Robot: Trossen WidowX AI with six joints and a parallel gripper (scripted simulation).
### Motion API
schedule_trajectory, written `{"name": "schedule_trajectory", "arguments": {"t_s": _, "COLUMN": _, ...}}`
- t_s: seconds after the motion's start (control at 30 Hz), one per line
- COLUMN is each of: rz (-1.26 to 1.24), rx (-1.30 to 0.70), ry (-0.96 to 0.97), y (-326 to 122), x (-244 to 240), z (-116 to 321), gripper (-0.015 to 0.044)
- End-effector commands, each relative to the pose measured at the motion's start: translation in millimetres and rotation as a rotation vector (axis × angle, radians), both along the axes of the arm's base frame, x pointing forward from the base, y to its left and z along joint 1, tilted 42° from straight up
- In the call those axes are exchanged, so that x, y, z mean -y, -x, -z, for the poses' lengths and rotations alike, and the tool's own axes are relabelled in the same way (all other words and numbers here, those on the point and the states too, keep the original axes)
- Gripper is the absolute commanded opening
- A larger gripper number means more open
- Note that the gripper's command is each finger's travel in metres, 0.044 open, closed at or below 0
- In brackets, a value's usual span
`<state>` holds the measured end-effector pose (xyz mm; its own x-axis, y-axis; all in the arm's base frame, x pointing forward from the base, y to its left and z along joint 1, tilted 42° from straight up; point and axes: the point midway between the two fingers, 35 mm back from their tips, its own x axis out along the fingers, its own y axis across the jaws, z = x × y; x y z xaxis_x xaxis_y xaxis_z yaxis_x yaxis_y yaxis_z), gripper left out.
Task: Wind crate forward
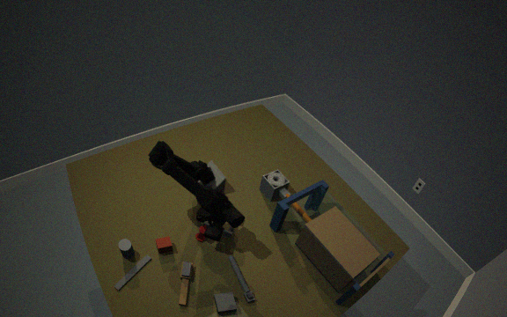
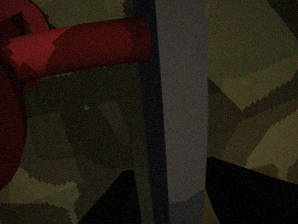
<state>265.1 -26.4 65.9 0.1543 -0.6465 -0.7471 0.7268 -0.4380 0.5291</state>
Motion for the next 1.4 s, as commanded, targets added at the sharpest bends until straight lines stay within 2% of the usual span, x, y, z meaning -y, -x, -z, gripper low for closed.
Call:
{"name": "schedule_trajectory", "arguments": {"t_s": 0.0, "rz": 0.002, "rx": 0.000, "ry": 0.000, "y": 0.3, "x": 0.1, "z": -0.2, "gripper": 0.0046}}
{"name": "schedule_trajectory", "arguments": {"t_s": 0.23, "rz": 0.002, "rx": 0.000, "ry": 0.000, "y": 0.3, "x": 0.1, "z": -0.2, "gripper": 0.0000}}
{"name": "schedule_trajectory", "arguments": {"t_s": 0.5, "rz": -0.003, "rx": 0.000, "ry": -0.002, "y": -0.7, "x": -5.4, "z": -5.1, "gripper": 0.0000}}
{"name": "schedule_trajectory", "arguments": {"t_s": 0.63, "rz": -0.030, "rx": 0.003, "ry": -0.015, "y": -1.7, "x": -34.9, "z": -33.3, "gripper": 0.0000}}
{"name": "schedule_trajectory", "arguments": {"t_s": 0.87, "rz": -0.090, "rx": 0.007, "ry": -0.025, "y": 23.9, "x": -98.1, "z": -112.0, "gripper": 0.0000}}
{"name": "schedule_trajectory", "arguments": {"t_s": 1.23, "rz": -0.092, "rx": 0.007, "ry": -0.024, "y": 25.0, "x": -99.4, "z": -114.1, "gripper": 0.0000}}
{"name": "schedule_trajectory", "arguments": {"t_s": 1.37, "rz": -0.171, "rx": -0.056, "ry": -0.006, "y": 21.7, "x": -107.7, "z": -108.7, "gripper": 0.0000}}
